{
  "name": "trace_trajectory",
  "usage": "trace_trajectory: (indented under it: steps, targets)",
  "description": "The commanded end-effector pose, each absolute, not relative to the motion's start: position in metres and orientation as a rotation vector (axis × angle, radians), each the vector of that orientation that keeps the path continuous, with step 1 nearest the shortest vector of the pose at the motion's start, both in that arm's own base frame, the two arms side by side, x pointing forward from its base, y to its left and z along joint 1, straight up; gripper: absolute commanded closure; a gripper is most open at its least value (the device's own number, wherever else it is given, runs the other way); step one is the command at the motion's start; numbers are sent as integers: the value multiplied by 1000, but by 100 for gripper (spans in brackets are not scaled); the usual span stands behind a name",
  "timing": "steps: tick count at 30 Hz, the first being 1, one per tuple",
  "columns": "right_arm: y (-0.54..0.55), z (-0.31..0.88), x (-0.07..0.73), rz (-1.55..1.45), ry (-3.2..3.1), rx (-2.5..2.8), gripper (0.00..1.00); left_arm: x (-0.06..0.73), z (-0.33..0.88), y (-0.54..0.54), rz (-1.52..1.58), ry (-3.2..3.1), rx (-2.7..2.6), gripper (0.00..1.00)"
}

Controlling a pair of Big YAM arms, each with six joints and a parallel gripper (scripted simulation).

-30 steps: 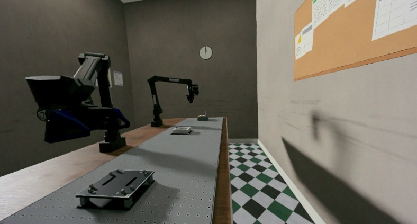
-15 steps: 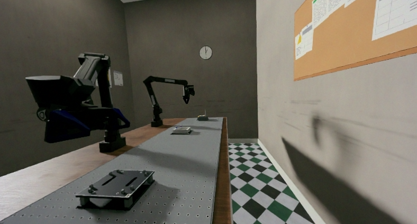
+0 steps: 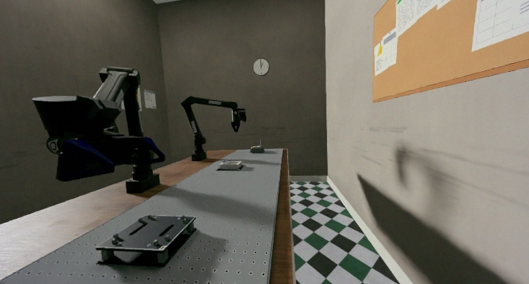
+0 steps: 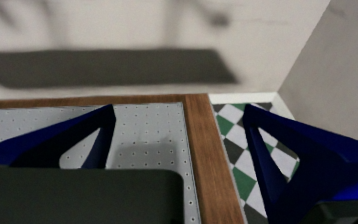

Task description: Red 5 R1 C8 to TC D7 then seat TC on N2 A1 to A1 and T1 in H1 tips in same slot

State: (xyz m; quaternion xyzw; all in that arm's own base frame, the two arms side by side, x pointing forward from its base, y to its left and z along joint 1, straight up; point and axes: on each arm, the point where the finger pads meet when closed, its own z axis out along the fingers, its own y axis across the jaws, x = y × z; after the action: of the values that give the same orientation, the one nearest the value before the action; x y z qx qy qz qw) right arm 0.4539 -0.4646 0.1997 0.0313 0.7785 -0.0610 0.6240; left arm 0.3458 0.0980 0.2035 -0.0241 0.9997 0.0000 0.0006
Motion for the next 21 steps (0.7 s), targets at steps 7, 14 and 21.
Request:
trace_trajectory:
  steps: [7,14,21]
  targets:
    - [-461,247,474,-167,1782,39,0,355,216,100,14,3106,-79,76]
    - [-431,198,479,-58,1890,132,0,355,216,100,14,3106,-79,76]
    - [-427,244,495,-91,1887,106,0,355,216,100,14,3106,-79,76]
